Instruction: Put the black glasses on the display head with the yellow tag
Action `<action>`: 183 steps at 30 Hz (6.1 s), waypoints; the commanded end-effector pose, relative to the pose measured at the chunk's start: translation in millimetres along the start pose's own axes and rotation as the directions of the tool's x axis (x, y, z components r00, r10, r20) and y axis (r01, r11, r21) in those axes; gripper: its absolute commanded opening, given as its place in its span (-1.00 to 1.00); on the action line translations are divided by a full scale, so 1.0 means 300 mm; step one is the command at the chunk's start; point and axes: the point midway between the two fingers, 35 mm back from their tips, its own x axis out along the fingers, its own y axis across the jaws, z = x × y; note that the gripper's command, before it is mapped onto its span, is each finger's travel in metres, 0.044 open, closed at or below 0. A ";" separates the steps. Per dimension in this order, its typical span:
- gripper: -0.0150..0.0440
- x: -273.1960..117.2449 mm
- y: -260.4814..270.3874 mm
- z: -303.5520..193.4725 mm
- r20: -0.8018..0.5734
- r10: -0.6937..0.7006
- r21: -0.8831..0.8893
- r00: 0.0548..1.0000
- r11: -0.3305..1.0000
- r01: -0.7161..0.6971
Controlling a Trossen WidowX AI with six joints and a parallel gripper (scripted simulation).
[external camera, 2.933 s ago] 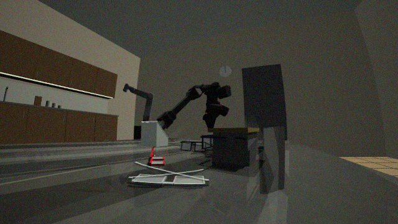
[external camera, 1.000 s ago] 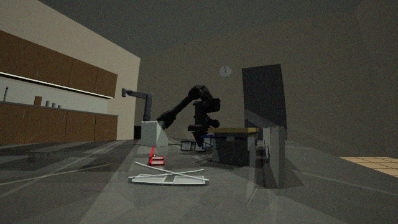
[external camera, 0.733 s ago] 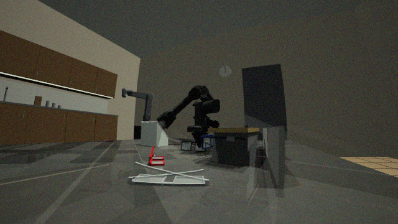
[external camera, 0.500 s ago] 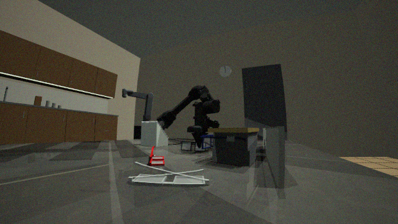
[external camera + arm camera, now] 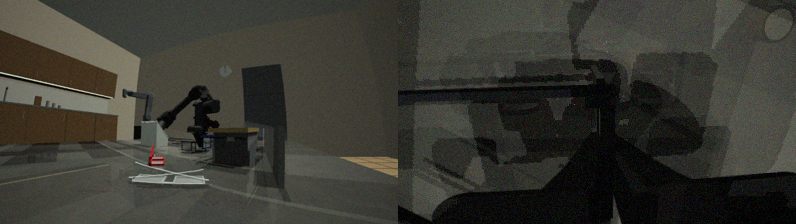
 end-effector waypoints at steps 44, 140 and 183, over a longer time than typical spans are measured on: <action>-0.49 -0.348 0.377 0.244 0.005 -0.026 -0.284 1.000 0.959 0.027; -0.49 -0.151 0.776 0.389 0.010 0.012 -0.504 1.000 0.864 -0.005; -0.49 -0.152 0.784 0.441 0.011 0.012 -0.505 1.000 0.863 -0.005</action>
